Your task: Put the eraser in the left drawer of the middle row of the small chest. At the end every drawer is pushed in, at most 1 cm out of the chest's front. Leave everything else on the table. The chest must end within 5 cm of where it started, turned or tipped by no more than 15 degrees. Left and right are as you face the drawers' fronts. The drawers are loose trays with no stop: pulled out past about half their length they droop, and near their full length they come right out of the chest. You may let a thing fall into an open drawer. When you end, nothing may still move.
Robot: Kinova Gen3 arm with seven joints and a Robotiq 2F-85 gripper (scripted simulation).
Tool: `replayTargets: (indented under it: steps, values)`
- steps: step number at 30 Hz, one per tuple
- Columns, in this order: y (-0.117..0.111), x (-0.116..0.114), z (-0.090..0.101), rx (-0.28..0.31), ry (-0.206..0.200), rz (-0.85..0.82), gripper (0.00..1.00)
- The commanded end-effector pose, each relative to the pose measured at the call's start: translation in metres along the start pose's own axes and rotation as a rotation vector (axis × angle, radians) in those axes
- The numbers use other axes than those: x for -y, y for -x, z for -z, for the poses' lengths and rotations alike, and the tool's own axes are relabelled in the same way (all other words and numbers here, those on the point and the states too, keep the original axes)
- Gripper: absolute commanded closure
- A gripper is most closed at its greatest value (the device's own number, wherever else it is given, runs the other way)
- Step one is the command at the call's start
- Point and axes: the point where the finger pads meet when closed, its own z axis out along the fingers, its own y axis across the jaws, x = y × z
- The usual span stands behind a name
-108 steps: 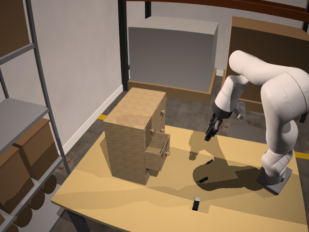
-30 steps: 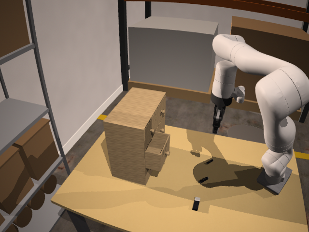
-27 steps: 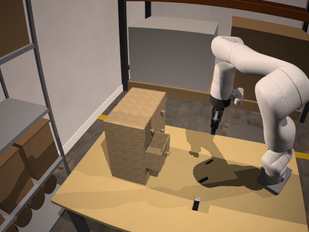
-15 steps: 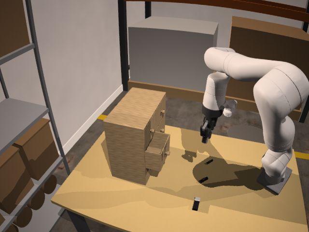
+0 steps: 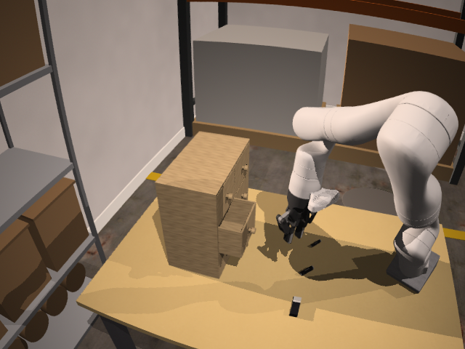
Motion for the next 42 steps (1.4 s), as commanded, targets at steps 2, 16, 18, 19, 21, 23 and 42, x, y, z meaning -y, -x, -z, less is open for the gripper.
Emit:
replayTargets:
  steps: [2, 16, 18, 19, 21, 23, 42]
  values:
    - [-0.008, -0.005, -0.013, -0.019, -0.002, -0.034, 0.67]
    - [-0.042, -0.025, -0.083, -0.022, -0.018, -0.484, 0.67]
    - [-0.042, -0.025, -0.083, -0.022, -0.018, -0.484, 0.67]
    - [-0.045, -0.025, -0.087, -0.022, -0.021, -0.513, 0.67]
    - [-0.05, -0.025, -0.094, -0.021, -0.026, -0.567, 0.67]
    - [-0.056, -0.025, -0.101, -0.019, -0.032, -0.618, 0.67]
    - [-0.082, -0.019, -0.128, 0.0, -0.068, -0.868, 0.67]
